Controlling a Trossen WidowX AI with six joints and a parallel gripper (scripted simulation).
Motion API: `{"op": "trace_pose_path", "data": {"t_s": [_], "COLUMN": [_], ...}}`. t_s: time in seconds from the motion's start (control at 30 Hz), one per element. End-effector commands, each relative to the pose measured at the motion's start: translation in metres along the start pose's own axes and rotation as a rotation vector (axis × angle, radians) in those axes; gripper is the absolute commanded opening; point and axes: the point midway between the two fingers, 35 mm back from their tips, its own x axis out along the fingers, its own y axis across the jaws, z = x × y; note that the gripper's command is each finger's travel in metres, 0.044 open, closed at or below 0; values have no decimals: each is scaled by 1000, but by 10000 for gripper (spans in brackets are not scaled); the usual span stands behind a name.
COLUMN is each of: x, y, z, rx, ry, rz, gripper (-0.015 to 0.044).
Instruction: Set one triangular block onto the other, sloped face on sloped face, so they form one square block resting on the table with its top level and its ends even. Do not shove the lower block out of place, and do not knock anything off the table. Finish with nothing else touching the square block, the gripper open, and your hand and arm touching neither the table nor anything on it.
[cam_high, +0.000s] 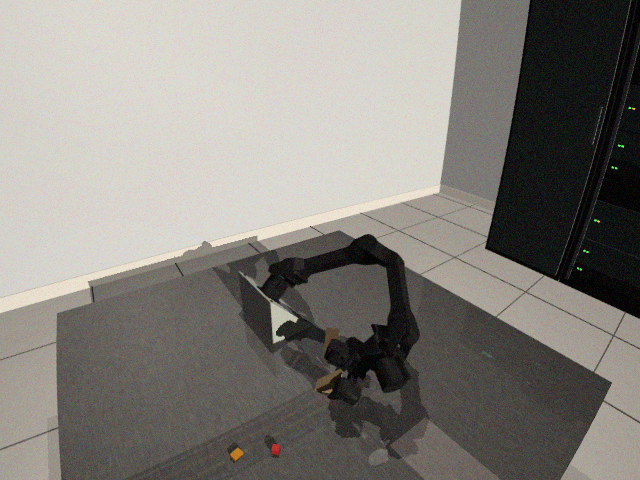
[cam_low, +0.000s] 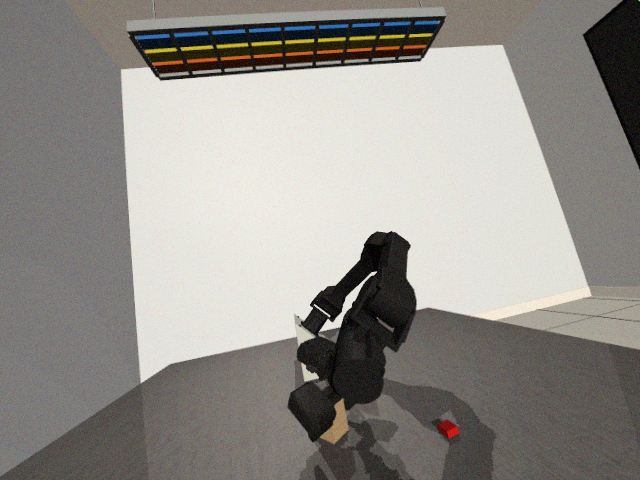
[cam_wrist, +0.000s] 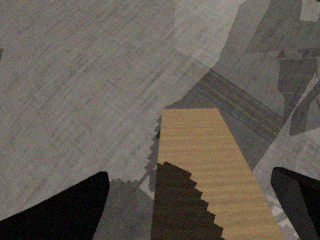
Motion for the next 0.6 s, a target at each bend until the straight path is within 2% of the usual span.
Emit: {"op": "trace_pose_path", "data": {"t_s": [0.0, 0.13, 0.5, 0.57], "x": [8, 12, 12, 12], "y": [-2, -3, -3, -3], "z": [0, 1, 1, 1], "rx": [5, 7, 7, 7], "ry": [-2, -3, -3, -3], "rz": [-7, -9, -9, -9], "gripper": [440, 440, 151, 138]}}
